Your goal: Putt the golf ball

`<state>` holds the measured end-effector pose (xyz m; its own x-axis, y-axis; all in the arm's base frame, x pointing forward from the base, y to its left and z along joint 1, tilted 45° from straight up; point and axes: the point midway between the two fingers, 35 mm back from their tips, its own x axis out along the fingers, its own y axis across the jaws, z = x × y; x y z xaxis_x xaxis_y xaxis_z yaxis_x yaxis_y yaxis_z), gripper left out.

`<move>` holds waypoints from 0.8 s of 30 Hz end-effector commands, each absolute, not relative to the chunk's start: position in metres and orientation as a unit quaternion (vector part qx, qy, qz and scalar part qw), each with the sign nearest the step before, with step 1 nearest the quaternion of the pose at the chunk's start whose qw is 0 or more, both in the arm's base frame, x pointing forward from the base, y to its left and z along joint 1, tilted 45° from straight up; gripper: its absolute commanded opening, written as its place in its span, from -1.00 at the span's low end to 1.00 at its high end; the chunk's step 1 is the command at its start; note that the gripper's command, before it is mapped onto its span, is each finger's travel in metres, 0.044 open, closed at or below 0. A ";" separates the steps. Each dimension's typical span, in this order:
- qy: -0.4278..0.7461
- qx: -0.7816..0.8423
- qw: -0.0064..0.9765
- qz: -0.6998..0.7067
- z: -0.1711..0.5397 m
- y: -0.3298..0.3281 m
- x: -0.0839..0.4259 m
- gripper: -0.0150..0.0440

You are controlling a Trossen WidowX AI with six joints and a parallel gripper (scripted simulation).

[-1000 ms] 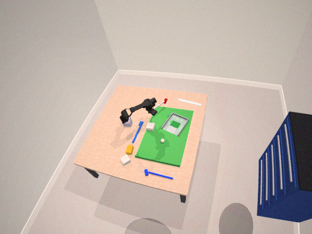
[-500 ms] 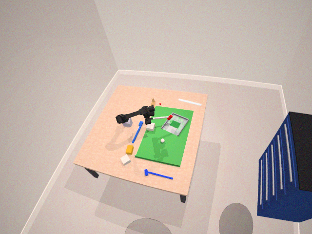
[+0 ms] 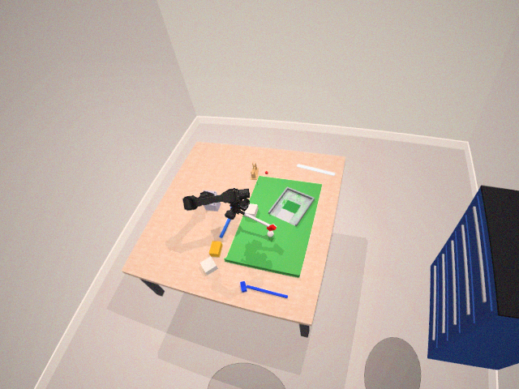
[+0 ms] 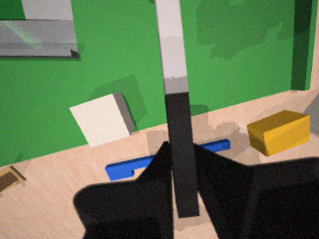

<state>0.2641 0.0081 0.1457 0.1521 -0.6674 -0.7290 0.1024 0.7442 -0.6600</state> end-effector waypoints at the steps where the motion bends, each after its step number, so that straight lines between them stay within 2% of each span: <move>1: 0.571 -0.200 0.732 -0.313 0.160 -0.008 0.256 -0.49; 24: 0.569 -0.198 0.732 -0.316 0.130 -0.039 0.263 -0.49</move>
